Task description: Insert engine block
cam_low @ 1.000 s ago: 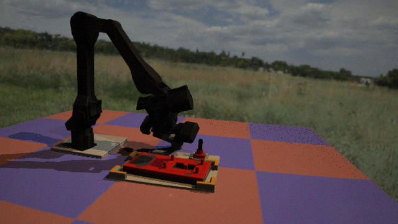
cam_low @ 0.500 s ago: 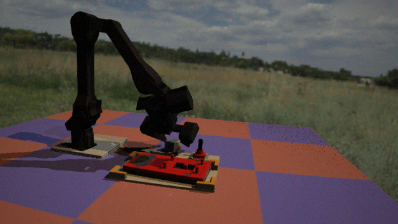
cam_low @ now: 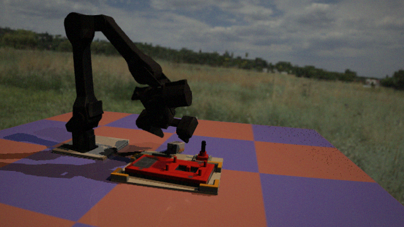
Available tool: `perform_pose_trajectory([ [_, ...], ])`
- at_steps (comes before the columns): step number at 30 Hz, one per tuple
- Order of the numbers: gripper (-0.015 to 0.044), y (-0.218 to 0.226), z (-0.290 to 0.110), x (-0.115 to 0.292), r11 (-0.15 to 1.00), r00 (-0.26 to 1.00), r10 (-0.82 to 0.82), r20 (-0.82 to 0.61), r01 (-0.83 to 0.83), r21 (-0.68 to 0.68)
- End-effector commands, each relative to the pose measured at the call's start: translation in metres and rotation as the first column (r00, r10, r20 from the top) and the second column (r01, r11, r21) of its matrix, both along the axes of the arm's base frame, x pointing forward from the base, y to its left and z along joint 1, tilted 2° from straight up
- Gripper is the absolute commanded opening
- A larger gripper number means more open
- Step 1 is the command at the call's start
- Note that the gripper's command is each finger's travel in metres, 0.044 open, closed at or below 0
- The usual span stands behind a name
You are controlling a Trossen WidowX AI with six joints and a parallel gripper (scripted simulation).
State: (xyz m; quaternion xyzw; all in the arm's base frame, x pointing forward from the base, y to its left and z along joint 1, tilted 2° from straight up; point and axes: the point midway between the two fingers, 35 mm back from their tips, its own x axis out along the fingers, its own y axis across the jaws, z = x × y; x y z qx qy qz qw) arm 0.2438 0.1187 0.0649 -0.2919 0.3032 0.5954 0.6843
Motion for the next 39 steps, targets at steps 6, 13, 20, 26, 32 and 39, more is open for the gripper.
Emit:
perform_pose_trajectory([
  [6,0.044,-0.001,0.001,0.0,1.0,1.0,0.0,0.001,0.0,0.0],
  [13,0.044,-0.001,0.001,0.0,1.0,1.0,0.0,0.001,0.0,0.0],
  [20,0.044,0.009,0.003,0.001,0.992,0.998,-0.01,-0.064,0.002,-0.126],
  [26,0.044,0.015,0.007,0.001,0.956,0.994,-0.029,-0.107,-0.004,-0.294],
  [32,0.044,0.02,0.015,0.001,0.878,0.993,-0.05,-0.11,-0.009,-0.478],
  [39,0.044,0.024,0.031,0.001,0.762,0.996,-0.059,-0.065,0.003,-0.648],
])
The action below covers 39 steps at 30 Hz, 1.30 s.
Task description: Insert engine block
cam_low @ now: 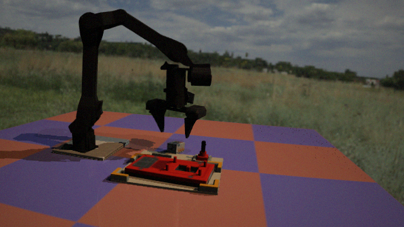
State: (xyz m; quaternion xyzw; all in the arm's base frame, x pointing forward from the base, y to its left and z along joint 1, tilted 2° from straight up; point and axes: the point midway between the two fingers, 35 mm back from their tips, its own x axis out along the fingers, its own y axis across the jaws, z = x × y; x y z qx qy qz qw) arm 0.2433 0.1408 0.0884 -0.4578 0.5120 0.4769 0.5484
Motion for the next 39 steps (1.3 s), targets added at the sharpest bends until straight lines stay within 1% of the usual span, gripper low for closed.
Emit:
perform_pose_trajectory([
  [1,0.044,0.002,0.008,0.002,0.997,1.0,-0.001,0.022,0.002,-0.072],
  [10,0.044,0.008,0.004,0.004,0.997,1.0,0.0,0.023,0.002,-0.072],
  [13,0.044,0.008,-0.009,0.004,0.997,1.0,0.0,0.023,0.002,-0.072],
  [39,0.044,0.007,-0.044,0.006,0.997,1.0,0.0,0.022,0.002,-0.072],
])
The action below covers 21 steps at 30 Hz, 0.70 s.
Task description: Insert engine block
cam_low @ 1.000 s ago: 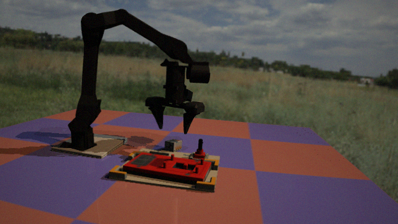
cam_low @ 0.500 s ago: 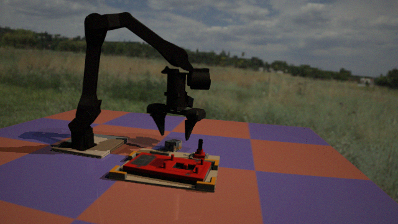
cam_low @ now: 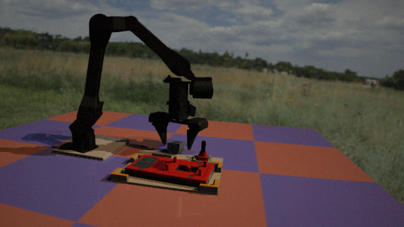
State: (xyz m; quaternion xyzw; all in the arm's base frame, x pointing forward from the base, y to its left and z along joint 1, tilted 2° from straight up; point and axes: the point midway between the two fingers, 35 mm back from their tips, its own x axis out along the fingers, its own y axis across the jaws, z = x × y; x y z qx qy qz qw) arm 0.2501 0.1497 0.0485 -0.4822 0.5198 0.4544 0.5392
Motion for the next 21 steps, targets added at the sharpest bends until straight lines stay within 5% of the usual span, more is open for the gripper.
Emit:
perform_pose_trajectory([
  [1,0.0414,-0.0017,-0.0044,-0.0013,1.0,1.0,-0.003,-0.003,0.003,-0.006],
  [11,0.0151,-0.0017,-0.0044,-0.0013,1.0,1.0,-0.003,-0.003,0.003,-0.006],
  [18,0.0105,-0.0017,-0.0044,-0.0013,1.0,1.0,-0.003,-0.003,0.003,-0.006],
  [21,0.0026,-0.0007,-0.0041,-0.0007,1.0,1.0,-0.013,-0.002,0.013,-0.001],
])
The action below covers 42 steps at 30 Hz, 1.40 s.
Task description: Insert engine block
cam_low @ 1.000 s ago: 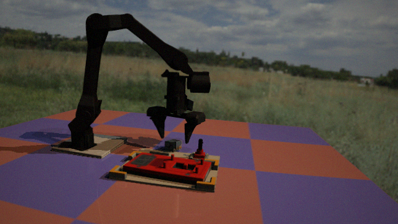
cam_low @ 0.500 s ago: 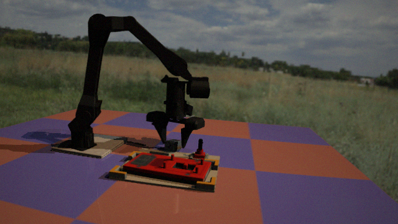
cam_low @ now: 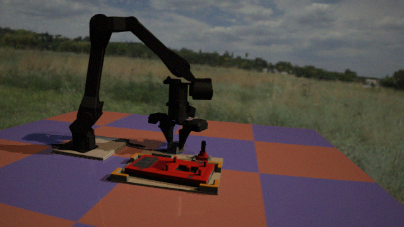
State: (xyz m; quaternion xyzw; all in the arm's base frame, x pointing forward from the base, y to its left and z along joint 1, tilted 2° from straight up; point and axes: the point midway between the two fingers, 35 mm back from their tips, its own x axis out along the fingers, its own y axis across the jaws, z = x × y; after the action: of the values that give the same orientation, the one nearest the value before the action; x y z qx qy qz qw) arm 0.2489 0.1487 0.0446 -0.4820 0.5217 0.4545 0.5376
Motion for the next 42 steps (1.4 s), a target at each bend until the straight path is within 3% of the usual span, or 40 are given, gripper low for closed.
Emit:
perform_pose_trajectory([
  [1,0.0,0.002,0.0,0.001,1.0,1.0,-0.025,0.003,0.025,0.008],
  [42,0.0,0.002,0.123,-0.005,1.0,1.0,-0.004,0.001,0.004,-0.002],
])
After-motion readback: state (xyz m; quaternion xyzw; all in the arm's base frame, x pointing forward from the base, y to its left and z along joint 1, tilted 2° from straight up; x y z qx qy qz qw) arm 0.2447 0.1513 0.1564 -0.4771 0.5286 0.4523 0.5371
